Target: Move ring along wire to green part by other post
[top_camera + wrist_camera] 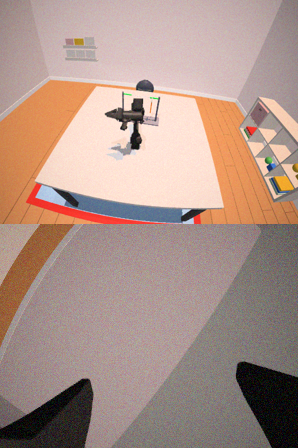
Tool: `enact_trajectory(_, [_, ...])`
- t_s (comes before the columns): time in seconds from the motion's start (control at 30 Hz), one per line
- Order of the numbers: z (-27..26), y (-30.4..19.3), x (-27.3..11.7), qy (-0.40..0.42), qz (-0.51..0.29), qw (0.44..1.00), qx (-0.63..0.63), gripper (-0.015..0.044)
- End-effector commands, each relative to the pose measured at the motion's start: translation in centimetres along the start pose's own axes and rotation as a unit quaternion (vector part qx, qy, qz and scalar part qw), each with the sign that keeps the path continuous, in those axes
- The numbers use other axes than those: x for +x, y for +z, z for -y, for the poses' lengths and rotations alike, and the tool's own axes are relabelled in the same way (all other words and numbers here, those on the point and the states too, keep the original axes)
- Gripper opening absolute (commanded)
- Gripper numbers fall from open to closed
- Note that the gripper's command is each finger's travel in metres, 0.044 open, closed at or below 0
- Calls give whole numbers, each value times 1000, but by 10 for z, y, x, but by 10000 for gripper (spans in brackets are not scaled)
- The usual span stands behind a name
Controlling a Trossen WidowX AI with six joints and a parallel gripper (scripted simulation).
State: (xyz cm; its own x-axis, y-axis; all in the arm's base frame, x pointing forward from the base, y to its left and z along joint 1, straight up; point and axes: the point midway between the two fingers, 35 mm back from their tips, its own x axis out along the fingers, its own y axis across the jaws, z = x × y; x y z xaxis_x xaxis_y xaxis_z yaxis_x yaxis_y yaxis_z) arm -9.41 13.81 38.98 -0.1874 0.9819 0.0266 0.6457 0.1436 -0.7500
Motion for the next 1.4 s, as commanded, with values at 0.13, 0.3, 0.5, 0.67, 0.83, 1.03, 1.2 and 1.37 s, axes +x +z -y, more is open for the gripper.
enact_trajectory(0.13, [26, 34, -12, -96, 69, 992, 43, 269])
enact_trajectory(0.3, [57, 80, -46, -215, 189, 952, 105, 160])
enact_trajectory(0.5, [78, 128, -110, -320, 356, 862, 170, 160])
enact_trajectory(0.67, [78, 156, -176, -369, 504, 753, 206, 160])
enact_trajectory(0.83, [59, 170, -246, -381, 648, 622, 218, 160])
enact_trajectory(1.03, [14, 169, -325, -349, 801, 446, 194, 160])
enact_trajectory(1.2, [-40, 153, -377, -288, 900, 295, 138, 160])
enact_trajectory(1.37, [-104, 128, -412, -203, 966, 150, 52, 160])
